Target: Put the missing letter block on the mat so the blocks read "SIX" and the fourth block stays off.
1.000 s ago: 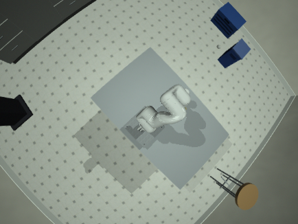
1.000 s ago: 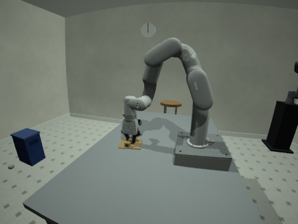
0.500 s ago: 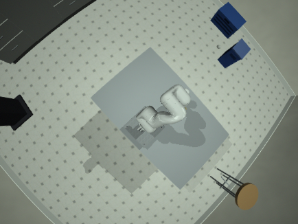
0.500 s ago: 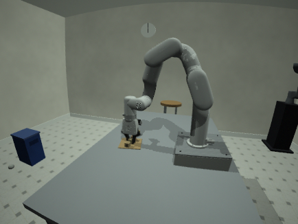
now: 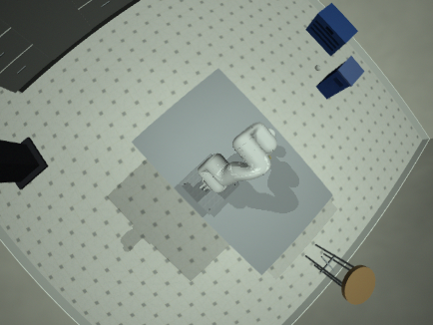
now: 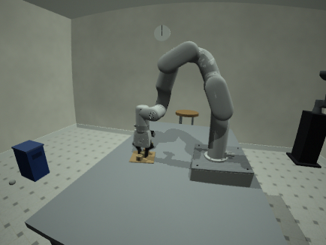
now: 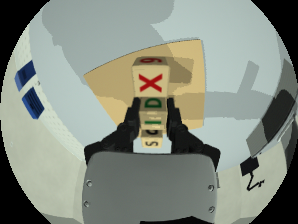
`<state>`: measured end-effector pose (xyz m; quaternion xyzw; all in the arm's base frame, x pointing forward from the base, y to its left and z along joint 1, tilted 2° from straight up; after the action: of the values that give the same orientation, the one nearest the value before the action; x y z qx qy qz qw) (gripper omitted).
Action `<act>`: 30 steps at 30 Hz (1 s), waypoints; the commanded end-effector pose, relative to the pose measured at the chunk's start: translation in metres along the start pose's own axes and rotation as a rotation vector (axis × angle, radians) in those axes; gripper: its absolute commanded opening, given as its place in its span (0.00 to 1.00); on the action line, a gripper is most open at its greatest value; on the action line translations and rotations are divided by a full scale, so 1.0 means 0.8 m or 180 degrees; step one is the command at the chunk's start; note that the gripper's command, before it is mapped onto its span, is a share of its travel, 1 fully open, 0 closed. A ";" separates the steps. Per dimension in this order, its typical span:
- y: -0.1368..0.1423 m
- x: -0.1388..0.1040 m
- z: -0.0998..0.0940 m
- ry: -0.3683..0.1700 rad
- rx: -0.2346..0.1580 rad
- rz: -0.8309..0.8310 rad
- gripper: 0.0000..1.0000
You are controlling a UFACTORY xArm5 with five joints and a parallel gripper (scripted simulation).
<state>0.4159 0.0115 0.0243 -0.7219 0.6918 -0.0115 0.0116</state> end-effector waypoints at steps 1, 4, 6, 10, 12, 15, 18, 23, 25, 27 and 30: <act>-0.001 0.000 -0.001 0.0000 0.0010 0.0000 0.39; -0.001 0.000 -0.001 0.0000 0.0010 0.0000 0.43; -0.001 0.000 -0.001 0.0000 0.0010 0.0000 0.47; -0.001 0.000 -0.001 0.0000 0.0010 0.0000 0.47; -0.001 0.000 -0.001 0.0000 0.0010 0.0000 0.47; -0.001 0.000 -0.001 0.0000 0.0010 0.0000 0.47; -0.001 0.000 -0.001 0.0000 0.0010 0.0000 0.47; -0.001 0.000 -0.010 0.0000 0.0010 0.0000 0.47; -0.001 0.000 -0.018 0.0000 0.0010 0.0000 0.47; -0.001 0.000 -0.029 0.0000 0.0010 0.0000 0.47; -0.001 0.000 -0.035 0.0000 0.0010 0.0000 0.47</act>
<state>0.4160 0.0116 0.0415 -0.7219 0.6918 -0.0121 0.0123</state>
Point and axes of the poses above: the point where the finger pads meet when closed, its own z axis out along the fingers, its own y axis across the jaws, x = y × z, the point moved 6 cm from there along -z, back along the fingers, and after that the axes turned 1 degree about -z, right-handed, at the moved point
